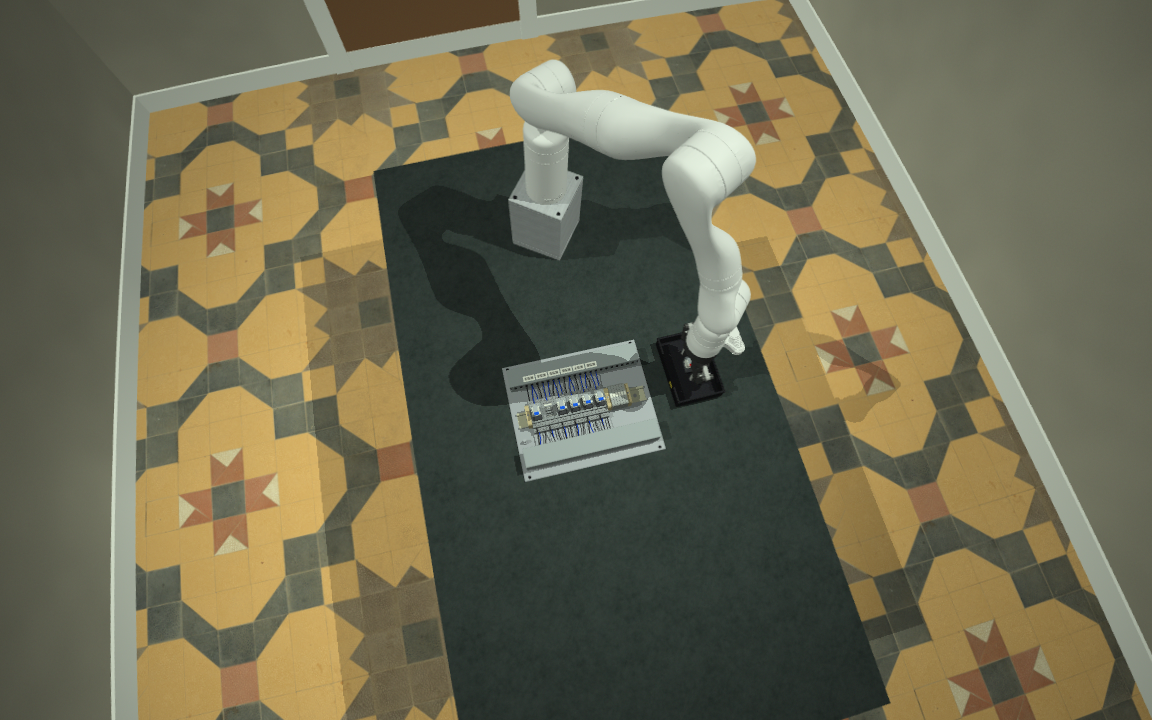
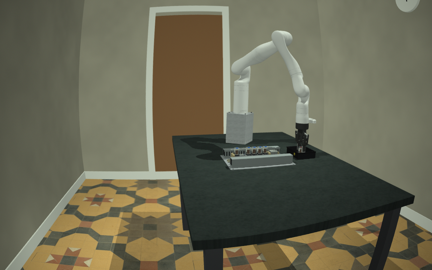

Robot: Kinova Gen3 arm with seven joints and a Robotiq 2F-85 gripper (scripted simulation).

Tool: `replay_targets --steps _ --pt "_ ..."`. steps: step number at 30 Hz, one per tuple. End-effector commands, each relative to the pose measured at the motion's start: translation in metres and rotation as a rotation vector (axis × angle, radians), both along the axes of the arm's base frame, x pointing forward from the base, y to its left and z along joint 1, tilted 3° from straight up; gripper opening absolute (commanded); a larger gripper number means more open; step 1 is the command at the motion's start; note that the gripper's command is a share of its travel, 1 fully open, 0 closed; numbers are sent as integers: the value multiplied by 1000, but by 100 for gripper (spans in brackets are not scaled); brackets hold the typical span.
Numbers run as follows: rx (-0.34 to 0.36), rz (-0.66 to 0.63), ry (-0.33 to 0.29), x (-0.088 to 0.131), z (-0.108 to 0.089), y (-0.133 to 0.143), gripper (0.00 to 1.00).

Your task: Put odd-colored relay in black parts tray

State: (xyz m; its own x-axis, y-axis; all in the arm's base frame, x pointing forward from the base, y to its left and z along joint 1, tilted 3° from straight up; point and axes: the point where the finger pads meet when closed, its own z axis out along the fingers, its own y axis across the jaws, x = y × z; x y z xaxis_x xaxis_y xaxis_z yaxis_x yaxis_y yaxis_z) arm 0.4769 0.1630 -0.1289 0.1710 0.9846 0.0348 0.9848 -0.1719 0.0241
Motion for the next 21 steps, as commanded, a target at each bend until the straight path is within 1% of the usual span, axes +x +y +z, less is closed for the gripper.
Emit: replay_targets --steps 1,21 --pt "1 0 -2 1 1 0 61" --pt "1 0 -2 1 3 0 61"
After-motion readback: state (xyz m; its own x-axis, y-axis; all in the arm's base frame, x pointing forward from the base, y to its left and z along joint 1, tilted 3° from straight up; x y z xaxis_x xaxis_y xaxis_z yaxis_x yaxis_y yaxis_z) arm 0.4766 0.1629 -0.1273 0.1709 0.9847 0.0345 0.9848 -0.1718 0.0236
